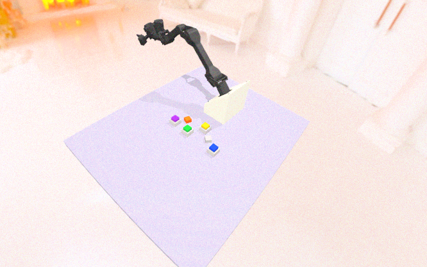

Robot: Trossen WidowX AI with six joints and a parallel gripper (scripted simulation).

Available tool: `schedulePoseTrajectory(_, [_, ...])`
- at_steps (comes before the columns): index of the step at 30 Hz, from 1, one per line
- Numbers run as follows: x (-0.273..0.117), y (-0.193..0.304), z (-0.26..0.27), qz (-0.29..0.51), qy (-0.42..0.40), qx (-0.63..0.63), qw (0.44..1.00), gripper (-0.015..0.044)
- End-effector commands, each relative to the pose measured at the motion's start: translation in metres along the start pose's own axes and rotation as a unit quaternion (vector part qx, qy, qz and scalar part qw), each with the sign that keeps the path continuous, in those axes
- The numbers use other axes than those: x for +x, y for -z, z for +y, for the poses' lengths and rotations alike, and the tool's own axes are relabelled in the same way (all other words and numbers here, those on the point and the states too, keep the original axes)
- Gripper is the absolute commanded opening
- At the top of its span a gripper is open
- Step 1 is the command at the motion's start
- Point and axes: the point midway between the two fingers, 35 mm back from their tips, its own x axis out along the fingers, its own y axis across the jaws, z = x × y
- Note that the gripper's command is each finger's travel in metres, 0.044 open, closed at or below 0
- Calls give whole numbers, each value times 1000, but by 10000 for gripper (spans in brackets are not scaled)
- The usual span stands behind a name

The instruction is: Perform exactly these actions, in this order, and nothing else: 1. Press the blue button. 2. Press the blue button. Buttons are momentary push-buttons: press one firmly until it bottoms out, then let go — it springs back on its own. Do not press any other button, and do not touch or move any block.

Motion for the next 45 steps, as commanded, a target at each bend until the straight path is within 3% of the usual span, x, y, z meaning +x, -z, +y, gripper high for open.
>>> schedulePoseTrajectory(1, [7, 32, 67, 55, -47, 94, 993, 400])
schedulePoseTrajectory(11, [-20, 69, 254, 197, -174, 259, 929, 400])
schedulePoseTrajectory(21, [-109, 57, 427, 336, -297, 332, 830, 400])
schedulePoseTrajectory(33, [-283, 9, 571, 490, -419, 303, 702, 400])
schedulePoseTrajectory(45, [-505, -26, 616, 601, -507, 138, 602, 400])
